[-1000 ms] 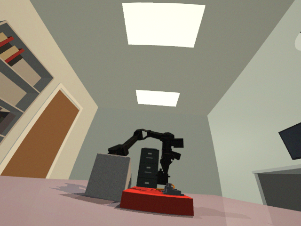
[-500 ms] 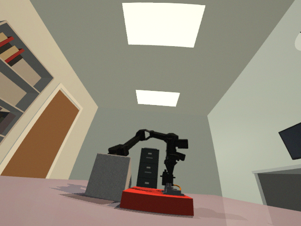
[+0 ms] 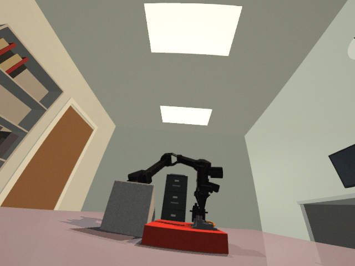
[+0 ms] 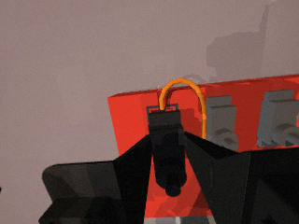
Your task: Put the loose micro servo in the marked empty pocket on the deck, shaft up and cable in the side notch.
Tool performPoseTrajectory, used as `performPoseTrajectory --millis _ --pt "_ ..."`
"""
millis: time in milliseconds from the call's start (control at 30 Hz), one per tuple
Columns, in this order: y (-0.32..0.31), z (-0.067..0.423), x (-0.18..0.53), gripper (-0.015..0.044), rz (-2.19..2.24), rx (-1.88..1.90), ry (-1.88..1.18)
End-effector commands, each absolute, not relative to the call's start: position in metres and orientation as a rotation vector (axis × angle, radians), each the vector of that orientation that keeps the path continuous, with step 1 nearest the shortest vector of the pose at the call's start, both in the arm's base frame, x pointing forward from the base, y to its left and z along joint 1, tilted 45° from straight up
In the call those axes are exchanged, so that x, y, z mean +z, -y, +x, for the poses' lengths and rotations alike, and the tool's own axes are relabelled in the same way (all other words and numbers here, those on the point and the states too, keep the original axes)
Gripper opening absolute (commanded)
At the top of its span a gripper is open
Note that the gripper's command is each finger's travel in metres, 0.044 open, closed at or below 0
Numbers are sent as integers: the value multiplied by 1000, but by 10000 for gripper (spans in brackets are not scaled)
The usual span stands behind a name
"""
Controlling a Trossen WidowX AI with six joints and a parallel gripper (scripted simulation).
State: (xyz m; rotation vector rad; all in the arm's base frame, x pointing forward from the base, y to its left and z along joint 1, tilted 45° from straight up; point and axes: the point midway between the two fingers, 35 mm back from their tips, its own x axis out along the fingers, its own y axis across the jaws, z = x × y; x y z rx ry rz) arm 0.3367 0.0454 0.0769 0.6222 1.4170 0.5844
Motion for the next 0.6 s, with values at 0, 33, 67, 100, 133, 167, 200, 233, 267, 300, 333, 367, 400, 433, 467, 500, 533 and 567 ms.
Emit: performPoseTrajectory --millis 0,33,67,100,133,167,200,233,267,300,333,367,400,433,467,500,533,567 --pt "-46 337 76 0 631 582 -1416" --pt "-46 337 76 0 631 582 -1416" --pt "-46 337 76 0 631 582 -1416" --pt "-46 337 76 0 631 582 -1416" --pt "-46 337 76 0 631 582 -1416" --pt "-46 337 76 0 631 582 -1416" --pt "-46 337 76 0 631 582 -1416" --pt "-46 337 76 0 631 582 -1416" --pt "-47 337 75 0 631 582 -1416" --pt "-47 337 74 0 631 582 -1416" --pt "-48 337 74 0 631 582 -1416" --pt "-48 337 73 0 631 582 -1416" --pt "-49 337 72 0 631 582 -1416" --pt "-50 337 72 0 631 582 -1416" --pt "-51 337 71 0 631 582 -1416" --pt "-51 337 71 0 631 582 -1416" --pt "-51 337 70 0 631 582 -1416" --pt "-52 337 70 0 631 582 -1416"
